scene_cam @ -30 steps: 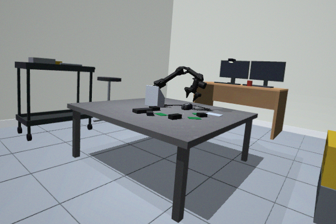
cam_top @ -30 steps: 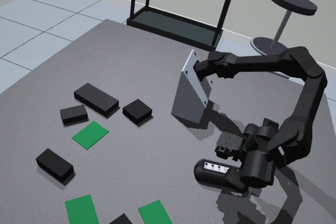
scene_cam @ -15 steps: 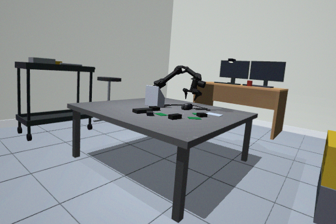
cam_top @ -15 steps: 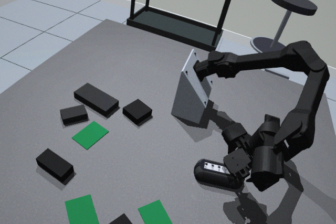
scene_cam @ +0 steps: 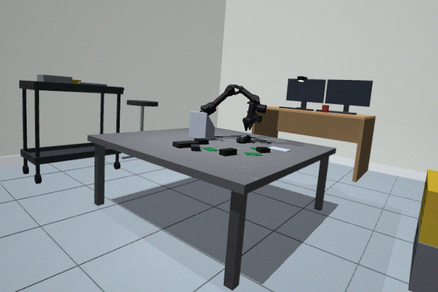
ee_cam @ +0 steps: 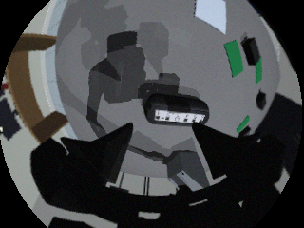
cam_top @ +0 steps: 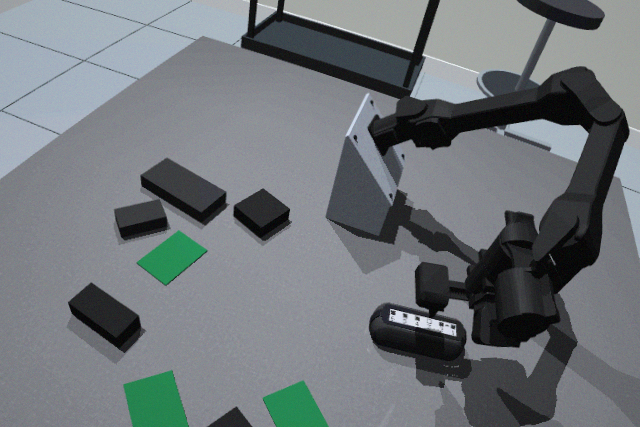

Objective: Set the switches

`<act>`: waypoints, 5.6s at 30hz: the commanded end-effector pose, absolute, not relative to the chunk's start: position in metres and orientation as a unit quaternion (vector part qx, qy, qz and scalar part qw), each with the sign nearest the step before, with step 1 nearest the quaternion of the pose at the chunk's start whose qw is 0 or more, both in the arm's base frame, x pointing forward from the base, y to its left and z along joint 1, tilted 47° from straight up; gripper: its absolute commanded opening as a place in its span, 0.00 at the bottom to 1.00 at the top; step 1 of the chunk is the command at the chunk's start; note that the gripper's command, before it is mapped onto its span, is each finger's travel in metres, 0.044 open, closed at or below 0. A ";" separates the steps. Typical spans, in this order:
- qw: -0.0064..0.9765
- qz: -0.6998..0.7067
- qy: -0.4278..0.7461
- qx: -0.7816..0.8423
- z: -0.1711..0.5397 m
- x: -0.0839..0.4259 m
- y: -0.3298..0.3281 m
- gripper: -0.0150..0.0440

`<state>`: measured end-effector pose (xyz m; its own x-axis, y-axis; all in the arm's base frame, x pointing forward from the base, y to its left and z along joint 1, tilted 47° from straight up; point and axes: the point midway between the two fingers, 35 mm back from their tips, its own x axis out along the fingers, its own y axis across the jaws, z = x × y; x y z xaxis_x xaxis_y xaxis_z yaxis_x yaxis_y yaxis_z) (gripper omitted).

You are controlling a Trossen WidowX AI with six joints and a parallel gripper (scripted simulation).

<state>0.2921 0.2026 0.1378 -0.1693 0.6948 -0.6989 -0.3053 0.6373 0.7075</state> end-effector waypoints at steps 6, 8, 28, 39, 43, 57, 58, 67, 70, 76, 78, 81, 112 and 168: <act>0.630 0.683 0.263 -0.259 0.140 0.279 0.209 1.00; 0.616 0.696 0.216 -0.299 0.141 0.278 0.210 1.00; 0.609 0.701 0.196 -0.316 0.141 0.278 0.210 1.00; 0.609 0.701 0.196 -0.316 0.129 0.278 0.222 1.00; 0.609 0.701 0.196 -0.316 0.125 0.278 0.227 1.00; 0.609 0.701 0.196 -0.316 0.110 0.277 0.244 1.00; 0.609 0.701 0.196 -0.316 0.109 0.277 0.245 1.00; 0.610 0.700 0.196 -0.315 0.101 0.275 0.254 1.00; 0.610 0.700 0.196 -0.315 0.101 0.275 0.254 0.87; 0.610 0.700 0.196 -0.315 0.101 0.275 0.254 0.81; 0.610 0.700 0.196 -0.315 0.101 0.275 0.254 0.81; 0.610 0.700 0.196 -0.315 0.101 0.275 0.254 0.81; 0.610 0.700 0.196 -0.315 0.108 0.277 0.240 0.82; 0.609 0.700 0.197 -0.316 0.119 0.284 0.196 0.82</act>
<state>0.2818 0.2015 0.1182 -0.0647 0.7300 -0.6804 -0.9774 -0.1838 -0.1043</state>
